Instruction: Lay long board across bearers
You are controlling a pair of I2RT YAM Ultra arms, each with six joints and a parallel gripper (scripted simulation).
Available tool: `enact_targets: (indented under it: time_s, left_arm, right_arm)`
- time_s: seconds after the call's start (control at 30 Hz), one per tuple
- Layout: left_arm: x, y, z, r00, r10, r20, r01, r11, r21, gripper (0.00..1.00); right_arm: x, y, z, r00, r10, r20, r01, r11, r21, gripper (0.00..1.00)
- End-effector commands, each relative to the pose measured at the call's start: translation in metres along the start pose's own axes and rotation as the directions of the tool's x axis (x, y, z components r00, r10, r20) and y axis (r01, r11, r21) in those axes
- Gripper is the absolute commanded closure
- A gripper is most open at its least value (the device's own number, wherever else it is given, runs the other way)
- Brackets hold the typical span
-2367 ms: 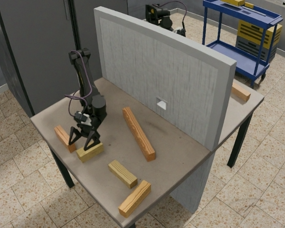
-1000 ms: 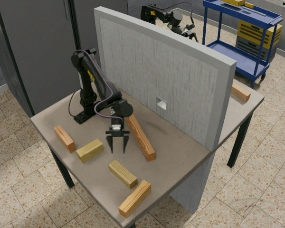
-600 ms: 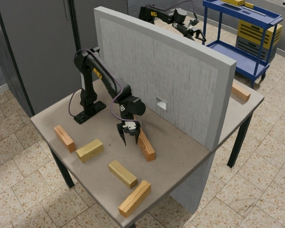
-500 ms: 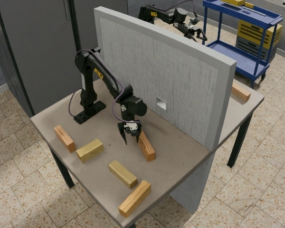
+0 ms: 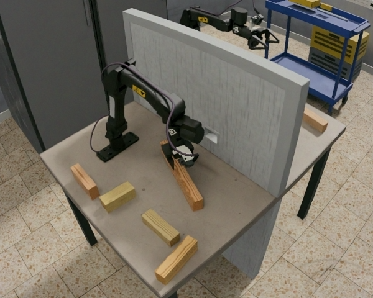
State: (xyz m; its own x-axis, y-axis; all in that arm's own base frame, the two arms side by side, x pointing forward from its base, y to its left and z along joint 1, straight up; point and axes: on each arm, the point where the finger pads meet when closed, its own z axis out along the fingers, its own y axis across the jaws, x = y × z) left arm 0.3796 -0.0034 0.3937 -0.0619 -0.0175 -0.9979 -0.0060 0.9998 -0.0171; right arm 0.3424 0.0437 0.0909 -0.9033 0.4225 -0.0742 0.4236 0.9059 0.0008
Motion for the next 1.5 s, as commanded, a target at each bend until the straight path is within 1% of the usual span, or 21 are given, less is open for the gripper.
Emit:
enact_targets:
  time_s: [0.0,0.07,0.13,0.17,0.2,0.23,0.3,0.5,0.57,0.6,0.67,0.77,0.87,0.93,0.97,1.03,1.1,1.23,1.3,1.4,1.47]
  left_arm:
    - [-0.032,0.000,-0.001,0.992,0.028,0.124,-0.032,0.999,0.027,0.00]
    - [-0.015,0.003,0.004,0.995,0.032,0.093,-0.035,0.999,0.021,0.00]
    - [-0.024,0.006,0.004,0.994,0.033,0.106,-0.035,0.999,0.012,0.00]
    - [-0.025,0.006,-0.002,0.994,0.029,0.108,-0.031,0.999,0.010,0.00]
    - [-0.032,0.003,-0.009,0.992,0.015,0.122,-0.017,1.000,0.015,0.00]
    - [-0.045,0.009,-0.013,0.989,0.008,0.151,-0.007,1.000,-0.004,0.00]
    - [-0.038,0.001,-0.010,0.991,0.006,0.136,-0.008,1.000,0.014,0.00]
    - [-0.027,0.006,-0.003,0.994,0.015,0.104,-0.015,1.000,0.000,0.00]
    - [-0.032,0.005,-0.007,0.993,0.013,0.120,-0.013,1.000,0.000,0.00]
    - [-0.032,0.004,-0.007,0.993,0.013,0.120,-0.013,1.000,0.003,0.00]
    - [-0.032,0.004,-0.007,0.993,0.013,0.120,-0.013,1.000,0.003,0.00]
    - [-0.032,0.004,-0.007,0.993,0.013,0.120,-0.013,1.000,0.003,0.00]
    - [-0.032,0.004,-0.007,0.993,0.013,0.120,-0.013,1.000,0.003,0.00]
    - [-0.032,0.004,-0.007,0.993,0.013,0.120,-0.013,1.000,0.003,0.00]
    - [-0.032,0.004,-0.007,0.993,0.013,0.120,-0.013,1.000,0.003,0.00]
    - [-0.032,0.004,-0.007,0.993,0.013,0.120,-0.013,1.000,0.003,0.00]
    - [-0.032,0.004,-0.007,0.993,0.013,0.120,-0.013,1.000,0.003,0.00]
    - [-0.032,0.004,-0.007,0.993,0.013,0.120,-0.013,1.000,0.003,0.00]
    - [-0.032,0.004,-0.007,0.993,0.013,0.120,-0.013,1.000,0.003,0.00]
    - [-0.032,0.004,-0.007,0.993,0.013,0.120,-0.013,1.000,0.003,0.00]
    - [-0.032,0.004,-0.007,0.993,0.013,0.120,-0.013,1.000,0.003,0.00]
  right_arm:
    - [0.018,0.005,-0.010,0.996,-0.001,-0.094,0.001,1.000,0.001,0.48]
    - [0.020,0.008,-0.013,0.995,-0.009,-0.100,0.008,1.000,-0.004,0.48]
    - [0.018,0.011,-0.021,0.997,-0.016,-0.076,0.015,1.000,-0.020,0.48]
    - [0.013,0.011,-0.022,0.999,-0.014,-0.049,0.013,1.000,-0.022,0.48]
    - [0.008,0.013,-0.024,0.999,-0.035,-0.017,0.035,0.999,-0.028,0.48]
    - [0.005,0.016,-0.027,0.999,-0.039,0.008,0.040,0.998,-0.040,0.48]
    - [0.002,0.015,-0.027,0.999,-0.035,0.010,0.035,0.999,-0.041,0.48]
    - [-0.001,0.011,-0.028,1.000,-0.016,0.012,0.017,0.999,-0.042,0.48]
    - [-0.001,0.011,-0.028,1.000,-0.015,0.014,0.016,0.999,-0.043,0.48]
    - [0.011,0.006,-0.005,0.999,-0.022,-0.037,0.021,1.000,-0.011,0.48]
    - [0.012,0.007,0.006,0.998,-0.024,-0.058,0.024,1.000,0.001,0.48]
    - [0.007,0.007,0.001,0.999,-0.014,-0.030,0.014,1.000,-0.020,0.48]
    - [0.012,0.006,0.019,0.998,-0.018,-0.067,0.018,1.000,-0.001,0.48]
    - [0.010,0.006,0.013,0.999,-0.012,-0.046,0.011,1.000,-0.017,0.48]
    - [0.010,0.008,0.003,0.999,-0.018,-0.031,0.017,1.000,-0.024,0.48]
    - [0.010,0.008,0.003,0.999,-0.018,-0.031,0.017,1.000,-0.024,0.48]
    - [0.014,0.006,0.027,0.997,-0.020,-0.071,0.019,1.000,-0.006,0.48]
    - [0.011,0.011,0.022,0.999,-0.020,-0.040,0.019,1.000,-0.024,0.48]
    - [0.015,0.008,0.034,0.998,-0.024,-0.065,0.024,1.000,-0.011,0.48]
    - [0.012,0.008,0.032,0.999,-0.018,-0.046,0.017,1.000,-0.022,0.48]
    - [0.012,0.006,0.039,0.998,-0.014,-0.056,0.013,1.000,-0.015,0.48]
